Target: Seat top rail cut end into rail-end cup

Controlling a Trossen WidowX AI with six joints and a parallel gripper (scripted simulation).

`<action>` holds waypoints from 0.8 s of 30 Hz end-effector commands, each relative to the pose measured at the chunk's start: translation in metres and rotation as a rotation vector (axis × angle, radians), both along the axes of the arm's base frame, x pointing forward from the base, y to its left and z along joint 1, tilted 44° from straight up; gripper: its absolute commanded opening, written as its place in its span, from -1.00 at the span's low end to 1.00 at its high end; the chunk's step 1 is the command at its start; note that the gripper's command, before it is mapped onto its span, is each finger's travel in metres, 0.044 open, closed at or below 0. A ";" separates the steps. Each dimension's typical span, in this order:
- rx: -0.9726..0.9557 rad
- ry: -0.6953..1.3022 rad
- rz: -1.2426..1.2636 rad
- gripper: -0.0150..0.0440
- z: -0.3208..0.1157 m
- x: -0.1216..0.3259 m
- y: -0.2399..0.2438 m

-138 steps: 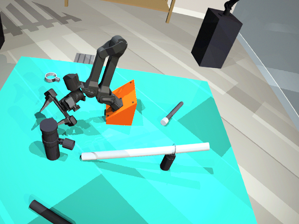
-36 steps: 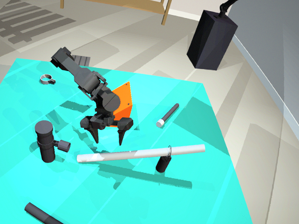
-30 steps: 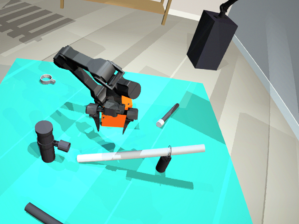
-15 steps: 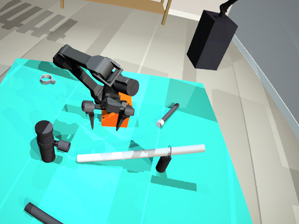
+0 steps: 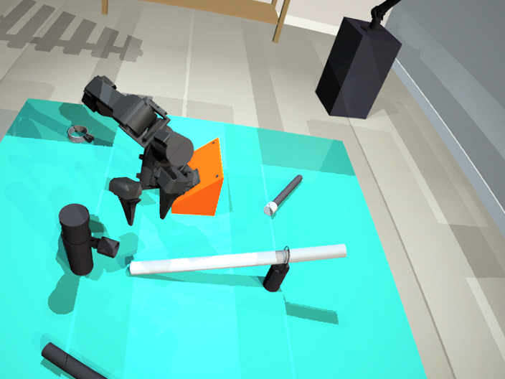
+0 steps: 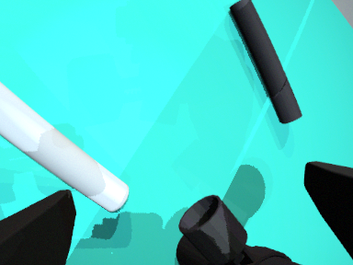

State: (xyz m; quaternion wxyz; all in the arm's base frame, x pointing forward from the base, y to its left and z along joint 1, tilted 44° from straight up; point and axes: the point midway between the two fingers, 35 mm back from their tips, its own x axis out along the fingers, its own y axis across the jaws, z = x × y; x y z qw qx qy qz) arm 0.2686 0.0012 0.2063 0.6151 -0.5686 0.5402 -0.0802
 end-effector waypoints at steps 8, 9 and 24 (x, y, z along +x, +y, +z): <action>-0.294 0.405 0.298 1.00 0.039 -0.023 -0.054; -0.294 0.405 0.298 1.00 0.039 -0.023 -0.054; -0.287 0.405 0.298 1.00 0.013 -0.024 -0.079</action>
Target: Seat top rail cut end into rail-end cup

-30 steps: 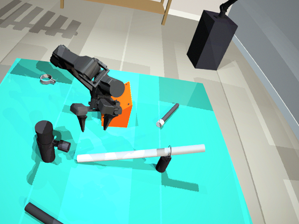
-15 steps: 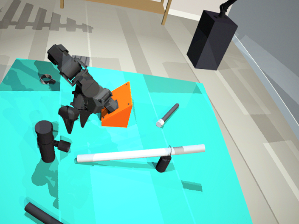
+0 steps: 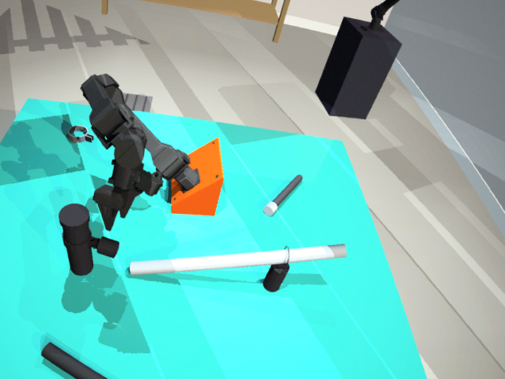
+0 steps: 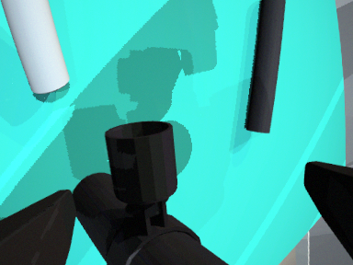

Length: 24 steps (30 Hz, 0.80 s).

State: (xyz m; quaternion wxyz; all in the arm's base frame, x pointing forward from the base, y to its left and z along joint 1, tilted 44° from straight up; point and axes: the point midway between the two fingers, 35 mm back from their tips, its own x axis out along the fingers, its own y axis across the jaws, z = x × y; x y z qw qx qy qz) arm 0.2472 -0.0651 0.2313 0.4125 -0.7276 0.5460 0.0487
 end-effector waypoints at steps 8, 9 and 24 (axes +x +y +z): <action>-0.005 -0.002 0.003 1.00 -0.029 -0.006 -0.030; -0.005 -0.002 0.003 1.00 -0.029 -0.005 -0.030; 0.003 0.000 0.000 1.00 -0.042 0.007 -0.046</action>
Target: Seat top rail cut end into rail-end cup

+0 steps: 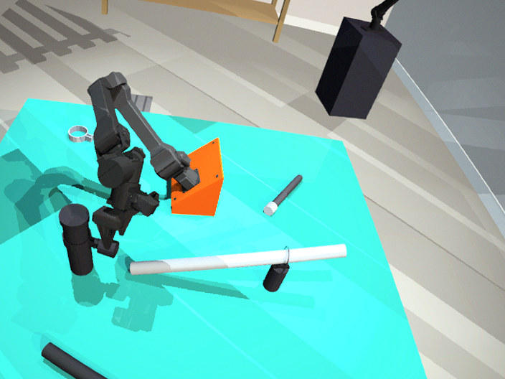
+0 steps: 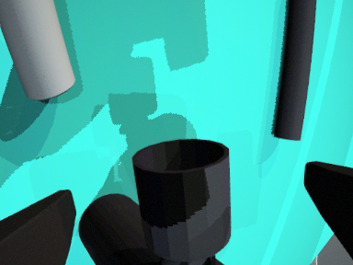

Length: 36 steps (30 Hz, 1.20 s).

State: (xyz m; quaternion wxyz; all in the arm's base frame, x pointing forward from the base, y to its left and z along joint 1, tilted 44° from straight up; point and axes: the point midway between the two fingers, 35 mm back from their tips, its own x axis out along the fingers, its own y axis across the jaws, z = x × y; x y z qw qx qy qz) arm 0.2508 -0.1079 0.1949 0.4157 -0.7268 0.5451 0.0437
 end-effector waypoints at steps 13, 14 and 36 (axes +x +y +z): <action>0.002 0.009 0.005 1.00 -0.016 0.011 -0.020; 0.001 0.009 0.005 1.00 -0.017 0.012 -0.021; -0.010 0.005 0.007 0.38 -0.026 0.018 -0.040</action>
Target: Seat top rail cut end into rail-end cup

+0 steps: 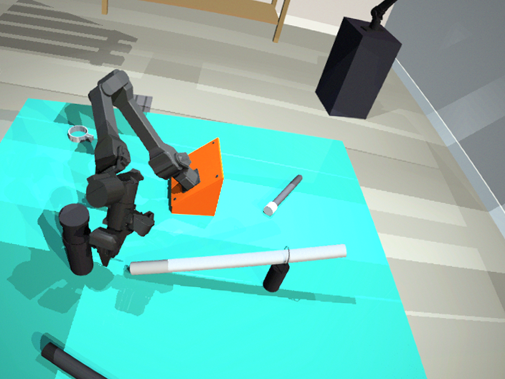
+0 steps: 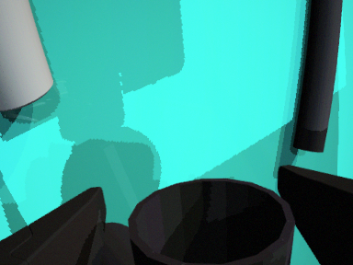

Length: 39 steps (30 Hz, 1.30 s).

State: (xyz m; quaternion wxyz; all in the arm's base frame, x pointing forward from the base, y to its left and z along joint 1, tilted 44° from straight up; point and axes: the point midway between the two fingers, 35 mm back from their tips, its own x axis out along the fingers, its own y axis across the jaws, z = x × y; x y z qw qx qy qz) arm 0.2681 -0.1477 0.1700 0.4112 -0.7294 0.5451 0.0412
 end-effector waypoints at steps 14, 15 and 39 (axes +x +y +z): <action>0.004 0.024 0.027 -0.49 -0.002 -0.001 0.001; 0.004 0.030 0.034 -0.49 -0.002 -0.002 0.001; 0.014 0.138 0.145 -0.49 -0.004 -0.016 0.005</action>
